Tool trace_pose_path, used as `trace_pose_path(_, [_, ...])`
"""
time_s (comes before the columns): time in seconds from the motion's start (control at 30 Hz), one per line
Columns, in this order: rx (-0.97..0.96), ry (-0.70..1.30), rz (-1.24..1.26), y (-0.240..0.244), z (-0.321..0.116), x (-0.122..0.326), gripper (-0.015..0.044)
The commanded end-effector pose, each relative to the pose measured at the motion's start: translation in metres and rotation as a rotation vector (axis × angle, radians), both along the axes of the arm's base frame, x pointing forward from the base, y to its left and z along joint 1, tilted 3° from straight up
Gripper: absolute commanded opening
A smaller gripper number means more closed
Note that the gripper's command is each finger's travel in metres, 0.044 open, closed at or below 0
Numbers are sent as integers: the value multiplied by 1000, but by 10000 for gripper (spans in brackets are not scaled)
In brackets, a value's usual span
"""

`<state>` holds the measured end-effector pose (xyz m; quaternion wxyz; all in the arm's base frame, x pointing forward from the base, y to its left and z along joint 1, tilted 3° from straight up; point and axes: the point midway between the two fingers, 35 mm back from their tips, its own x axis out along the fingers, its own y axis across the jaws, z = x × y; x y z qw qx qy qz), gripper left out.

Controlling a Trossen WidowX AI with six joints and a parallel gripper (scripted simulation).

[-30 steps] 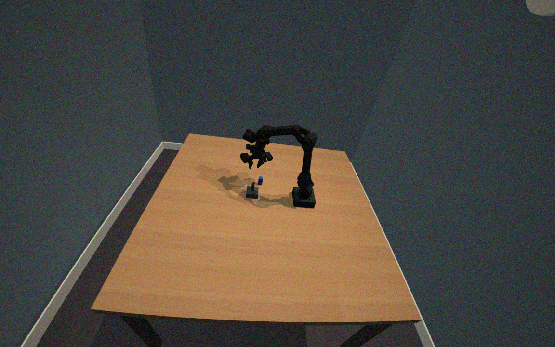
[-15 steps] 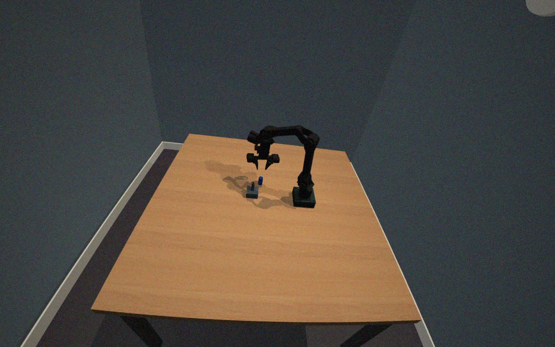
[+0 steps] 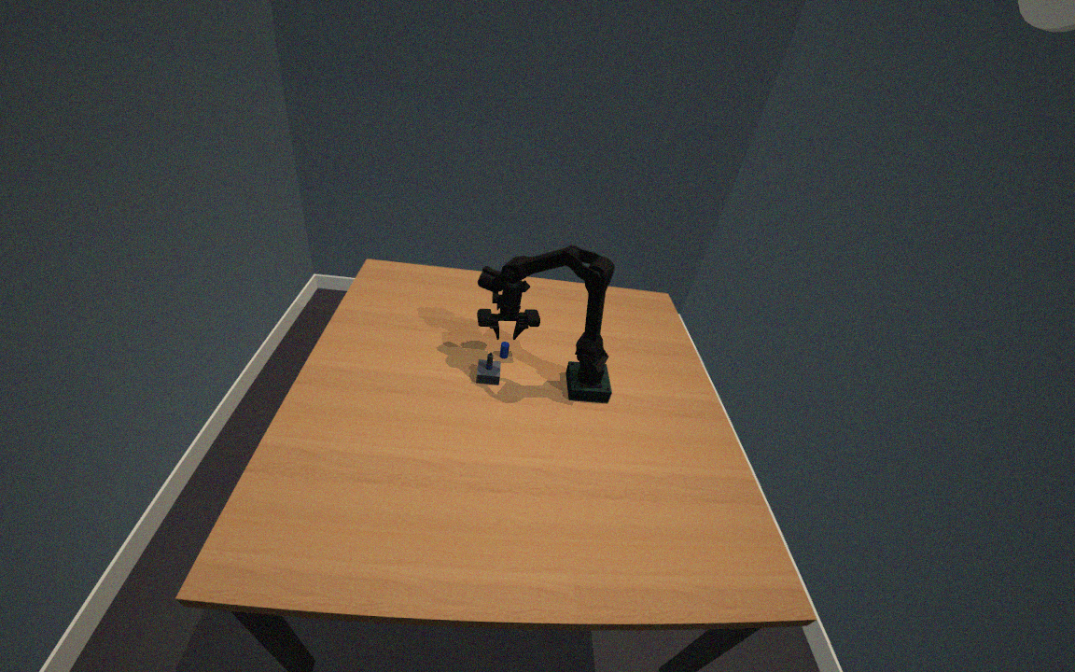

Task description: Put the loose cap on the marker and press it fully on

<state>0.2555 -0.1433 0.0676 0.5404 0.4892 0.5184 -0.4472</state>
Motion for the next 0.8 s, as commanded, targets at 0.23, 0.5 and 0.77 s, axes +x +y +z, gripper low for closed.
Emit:
trace_pose_path(0.23, [0,6,-5,0,-17,1,236])
trace_pose_path(0.5, [0,6,-5,1,-30,2,236])
trace_pose_path(0.77, [1,6,-5,1,-43,2,236])
